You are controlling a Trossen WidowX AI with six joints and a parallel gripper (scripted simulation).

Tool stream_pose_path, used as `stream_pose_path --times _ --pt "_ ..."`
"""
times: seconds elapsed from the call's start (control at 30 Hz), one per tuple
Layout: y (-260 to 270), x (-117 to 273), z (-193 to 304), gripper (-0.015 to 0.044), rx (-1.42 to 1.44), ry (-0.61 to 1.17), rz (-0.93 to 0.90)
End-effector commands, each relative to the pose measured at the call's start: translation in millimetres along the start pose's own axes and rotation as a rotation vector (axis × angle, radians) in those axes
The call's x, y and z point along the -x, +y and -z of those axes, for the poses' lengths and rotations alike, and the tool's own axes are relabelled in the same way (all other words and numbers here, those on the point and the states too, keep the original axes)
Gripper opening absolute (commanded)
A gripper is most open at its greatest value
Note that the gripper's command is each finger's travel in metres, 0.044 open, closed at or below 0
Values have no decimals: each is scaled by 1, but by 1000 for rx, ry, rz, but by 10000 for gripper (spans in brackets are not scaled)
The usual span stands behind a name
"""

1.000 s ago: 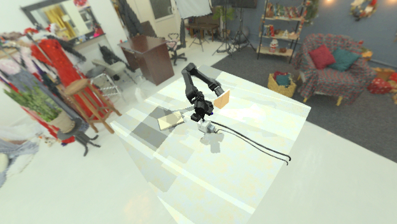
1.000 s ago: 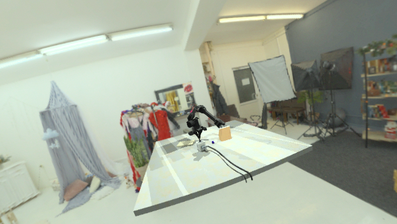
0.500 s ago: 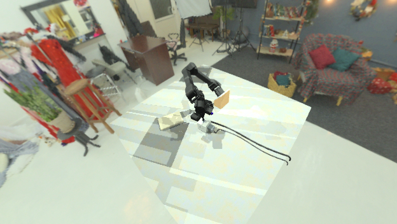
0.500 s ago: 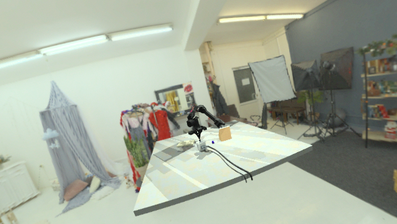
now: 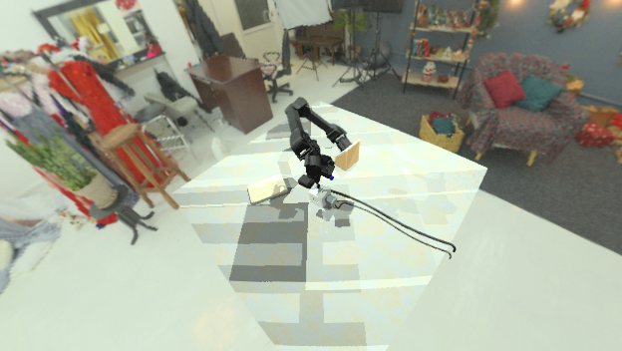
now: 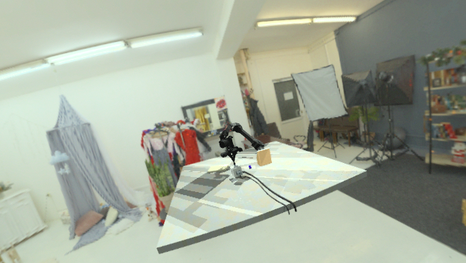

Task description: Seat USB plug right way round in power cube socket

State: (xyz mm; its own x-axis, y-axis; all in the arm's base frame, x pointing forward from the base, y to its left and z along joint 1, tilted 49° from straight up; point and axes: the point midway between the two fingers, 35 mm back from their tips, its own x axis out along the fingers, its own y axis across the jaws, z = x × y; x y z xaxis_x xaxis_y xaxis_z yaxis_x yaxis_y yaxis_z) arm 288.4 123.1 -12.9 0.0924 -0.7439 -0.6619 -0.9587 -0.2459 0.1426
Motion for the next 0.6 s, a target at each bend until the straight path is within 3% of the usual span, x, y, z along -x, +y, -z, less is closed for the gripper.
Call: stream_pose_path --times 0.0,0.57 --pt "-1 4 0 0 -9 -6 0" --pt "-1 13 0 0 -7 -5 0"
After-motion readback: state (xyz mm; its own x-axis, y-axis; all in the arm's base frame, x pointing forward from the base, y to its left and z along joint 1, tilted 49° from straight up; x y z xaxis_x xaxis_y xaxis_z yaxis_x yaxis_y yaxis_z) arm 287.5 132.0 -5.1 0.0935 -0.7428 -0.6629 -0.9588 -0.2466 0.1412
